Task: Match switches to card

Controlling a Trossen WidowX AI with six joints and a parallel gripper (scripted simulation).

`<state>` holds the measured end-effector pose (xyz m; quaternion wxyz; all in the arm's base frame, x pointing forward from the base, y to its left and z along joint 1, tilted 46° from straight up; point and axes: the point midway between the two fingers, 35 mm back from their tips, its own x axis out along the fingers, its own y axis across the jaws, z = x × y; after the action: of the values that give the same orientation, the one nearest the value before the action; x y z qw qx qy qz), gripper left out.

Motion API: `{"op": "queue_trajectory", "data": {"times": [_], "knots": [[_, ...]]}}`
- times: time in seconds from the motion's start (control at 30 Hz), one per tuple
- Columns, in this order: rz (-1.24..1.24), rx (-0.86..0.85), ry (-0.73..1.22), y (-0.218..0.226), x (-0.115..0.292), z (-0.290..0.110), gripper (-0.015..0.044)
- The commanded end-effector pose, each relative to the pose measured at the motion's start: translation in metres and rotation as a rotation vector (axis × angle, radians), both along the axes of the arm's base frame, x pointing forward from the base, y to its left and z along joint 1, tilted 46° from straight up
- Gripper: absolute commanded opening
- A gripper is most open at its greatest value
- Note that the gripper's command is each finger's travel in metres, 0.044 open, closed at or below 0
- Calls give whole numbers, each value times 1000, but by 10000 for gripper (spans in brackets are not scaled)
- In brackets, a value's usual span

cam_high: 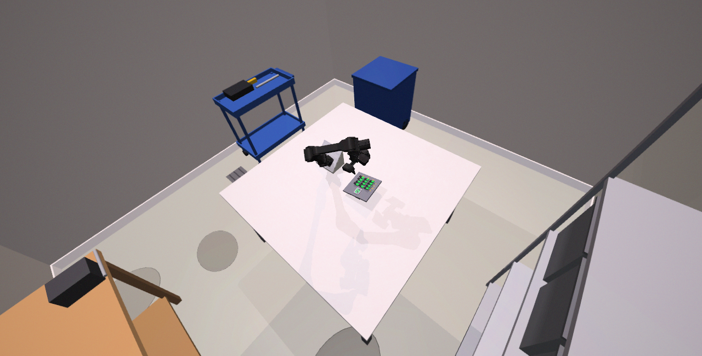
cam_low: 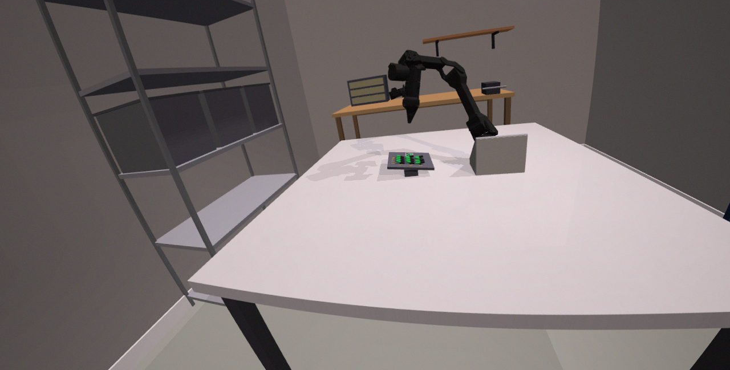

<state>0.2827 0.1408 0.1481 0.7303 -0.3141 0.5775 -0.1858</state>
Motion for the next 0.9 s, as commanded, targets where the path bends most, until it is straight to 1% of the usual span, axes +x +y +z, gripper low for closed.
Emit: {"op": "queue_trajectory", "data": {"times": [0.0,0.07,0.17,0.23,0.4,0.47,0.53,0.77,0.87], "knots": [[0,-1,2,0,2,-3,374],[2,-13,16,2,15,-24,321],[4,-41,50,0,42,-75,242],[5,-52,65,-3,52,-98,190],[6,-54,67,-4,53,-102,59],[-3,-56,76,-15,58,-114,6],[-13,-58,84,-27,62,-126,0],[-13,-58,84,-27,62,-126,0],[-13,-58,84,-33,64,-132,0]]}}
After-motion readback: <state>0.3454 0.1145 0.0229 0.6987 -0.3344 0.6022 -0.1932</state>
